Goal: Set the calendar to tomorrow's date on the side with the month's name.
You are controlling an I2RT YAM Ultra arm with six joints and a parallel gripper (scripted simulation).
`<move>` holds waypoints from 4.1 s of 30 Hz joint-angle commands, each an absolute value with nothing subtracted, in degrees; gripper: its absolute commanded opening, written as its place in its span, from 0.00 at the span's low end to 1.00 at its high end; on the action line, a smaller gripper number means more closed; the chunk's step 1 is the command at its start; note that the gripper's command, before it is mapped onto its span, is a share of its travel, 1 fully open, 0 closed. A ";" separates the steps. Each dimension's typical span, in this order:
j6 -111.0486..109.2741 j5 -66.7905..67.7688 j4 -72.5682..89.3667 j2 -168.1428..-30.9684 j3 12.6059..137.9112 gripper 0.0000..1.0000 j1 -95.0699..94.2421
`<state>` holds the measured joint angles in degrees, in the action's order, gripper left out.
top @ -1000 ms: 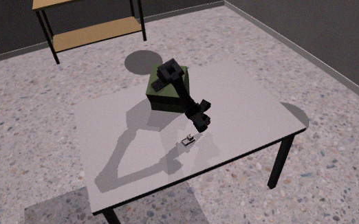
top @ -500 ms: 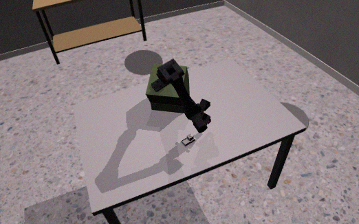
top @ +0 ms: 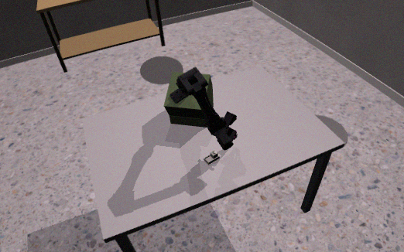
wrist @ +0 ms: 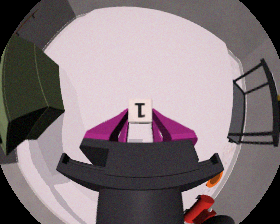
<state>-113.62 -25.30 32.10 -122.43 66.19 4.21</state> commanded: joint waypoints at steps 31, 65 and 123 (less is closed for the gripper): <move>-115.93 -26.28 27.59 -131.28 70.21 0.26 6.06; -116.45 -26.29 26.67 -133.62 71.39 0.26 6.54; -116.55 -26.29 26.50 -134.06 71.63 0.26 6.62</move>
